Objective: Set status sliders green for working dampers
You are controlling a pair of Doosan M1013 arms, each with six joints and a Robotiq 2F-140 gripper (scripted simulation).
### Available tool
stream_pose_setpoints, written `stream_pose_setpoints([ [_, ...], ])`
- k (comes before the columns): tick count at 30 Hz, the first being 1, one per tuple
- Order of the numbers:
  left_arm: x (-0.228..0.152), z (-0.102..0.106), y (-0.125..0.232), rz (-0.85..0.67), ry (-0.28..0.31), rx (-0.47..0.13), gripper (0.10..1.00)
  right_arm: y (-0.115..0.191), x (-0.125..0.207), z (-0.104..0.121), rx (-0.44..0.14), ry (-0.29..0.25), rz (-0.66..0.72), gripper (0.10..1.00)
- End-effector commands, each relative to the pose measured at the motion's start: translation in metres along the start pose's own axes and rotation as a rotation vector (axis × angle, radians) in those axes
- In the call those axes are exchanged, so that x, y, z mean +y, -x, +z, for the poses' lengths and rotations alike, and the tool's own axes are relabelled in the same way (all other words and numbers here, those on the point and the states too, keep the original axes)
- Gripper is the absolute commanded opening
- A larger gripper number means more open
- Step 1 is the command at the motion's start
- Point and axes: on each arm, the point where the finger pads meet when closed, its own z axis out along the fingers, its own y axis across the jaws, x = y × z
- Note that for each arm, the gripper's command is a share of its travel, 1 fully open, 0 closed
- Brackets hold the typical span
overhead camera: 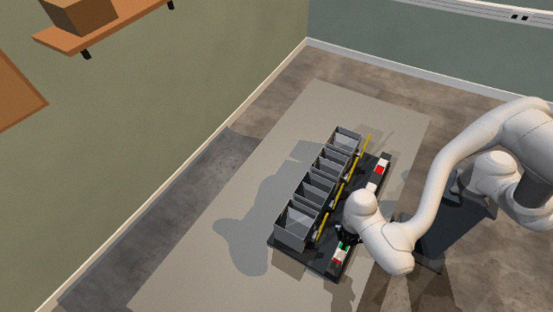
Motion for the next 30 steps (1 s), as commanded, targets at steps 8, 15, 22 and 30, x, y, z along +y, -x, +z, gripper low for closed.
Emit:
stream_pose_setpoints([
  [8,-0.0001,-0.0004,0.0,0.0,0.0,0.001,1.0,0.0044,-0.0001,-0.0012,-0.002,-0.001,0.0,0.099],
  [15,-0.0001,-0.0004,0.0,0.0,0.0,0.001,1.0,0.006,-0.0001,-0.0012,-0.002,-0.001,0.0,0.099],
  [22,-0.0001,-0.0004,0.0,0.0,0.0,0.001,1.0,0.0077,-0.0001,-0.0012,-0.002,-0.001,0.0,0.099],
  [30,-0.0001,-0.0004,0.0,0.0,0.0,0.001,1.0,0.0088,-0.0001,-0.0012,-0.002,-0.001,0.0,0.099],
])
